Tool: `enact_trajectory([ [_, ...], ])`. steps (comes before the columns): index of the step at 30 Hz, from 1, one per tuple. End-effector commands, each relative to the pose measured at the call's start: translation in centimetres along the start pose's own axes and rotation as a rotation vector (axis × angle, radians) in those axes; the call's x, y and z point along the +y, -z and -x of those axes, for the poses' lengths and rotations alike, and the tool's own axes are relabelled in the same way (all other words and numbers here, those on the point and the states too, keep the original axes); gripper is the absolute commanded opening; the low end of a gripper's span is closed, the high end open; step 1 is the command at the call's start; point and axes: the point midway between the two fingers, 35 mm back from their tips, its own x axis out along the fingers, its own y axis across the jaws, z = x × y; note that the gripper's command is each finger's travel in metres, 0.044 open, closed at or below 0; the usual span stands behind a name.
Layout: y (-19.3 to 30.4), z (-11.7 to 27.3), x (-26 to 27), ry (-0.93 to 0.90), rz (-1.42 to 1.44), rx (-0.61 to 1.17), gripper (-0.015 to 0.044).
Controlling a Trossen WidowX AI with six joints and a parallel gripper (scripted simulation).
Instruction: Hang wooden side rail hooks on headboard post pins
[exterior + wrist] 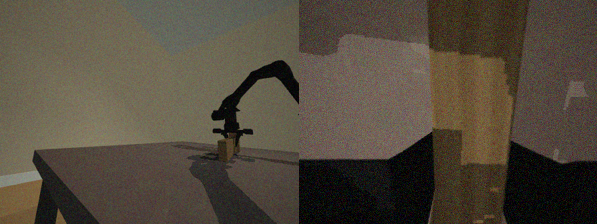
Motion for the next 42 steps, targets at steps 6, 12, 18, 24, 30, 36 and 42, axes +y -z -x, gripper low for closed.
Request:
enact_trajectory([
  [6,0.06,-0.09,-0.06,0.003,-0.001,0.004,0.0],
  [12,0.06,-0.19,-0.06,0.003,-0.001,0.004,0.0],
  [18,0.06,-0.3,-0.06,0.003,-0.001,0.004,0.0],
  [24,0.06,-0.4,-0.06,0.003,-0.001,0.004,0.0],
  [30,0.06,-0.5,-0.06,0.003,-0.001,0.004,0.0],
  [36,0.06,-0.6,-0.06,0.003,-0.001,0.004,0.0],
  [42,0.06,-0.68,-0.06,0.003,-0.001,0.004,0.0],
])
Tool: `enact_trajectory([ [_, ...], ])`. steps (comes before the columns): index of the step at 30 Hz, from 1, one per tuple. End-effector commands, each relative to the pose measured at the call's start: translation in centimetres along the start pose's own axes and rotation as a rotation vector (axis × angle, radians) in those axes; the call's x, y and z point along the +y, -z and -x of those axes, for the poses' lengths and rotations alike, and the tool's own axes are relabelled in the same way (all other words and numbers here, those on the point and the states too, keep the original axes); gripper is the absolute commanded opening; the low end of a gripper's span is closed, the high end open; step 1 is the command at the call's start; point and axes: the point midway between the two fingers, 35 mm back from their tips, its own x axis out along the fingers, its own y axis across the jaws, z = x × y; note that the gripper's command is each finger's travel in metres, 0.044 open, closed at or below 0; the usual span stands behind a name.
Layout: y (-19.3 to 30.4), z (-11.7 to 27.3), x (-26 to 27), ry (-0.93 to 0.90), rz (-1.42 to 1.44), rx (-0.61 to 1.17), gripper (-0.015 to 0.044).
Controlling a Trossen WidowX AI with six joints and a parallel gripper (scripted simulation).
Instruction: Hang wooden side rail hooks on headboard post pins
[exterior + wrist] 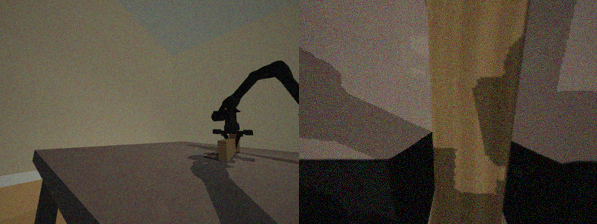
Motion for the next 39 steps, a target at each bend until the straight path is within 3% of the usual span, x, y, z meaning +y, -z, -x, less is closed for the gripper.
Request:
enact_trajectory([
  [1,0.1,-0.1,-0.1,0.005,-0.001,0.005,0.0],
  [2,0.1,-0.1,-0.1,0.005,-0.001,0.005,0.0],
  [14,0.0,0.0,0.0,0.0,0.0,0.0,0.0315],
  [19,0.0,2.9,0.0,0.004,-0.001,0.003,0.044],
  [30,-3.1,4.0,0.0,0.005,-0.001,0.002,0.044],
  [39,-2.7,3.9,-0.1,0.003,0.007,-0.001,0.044],
])
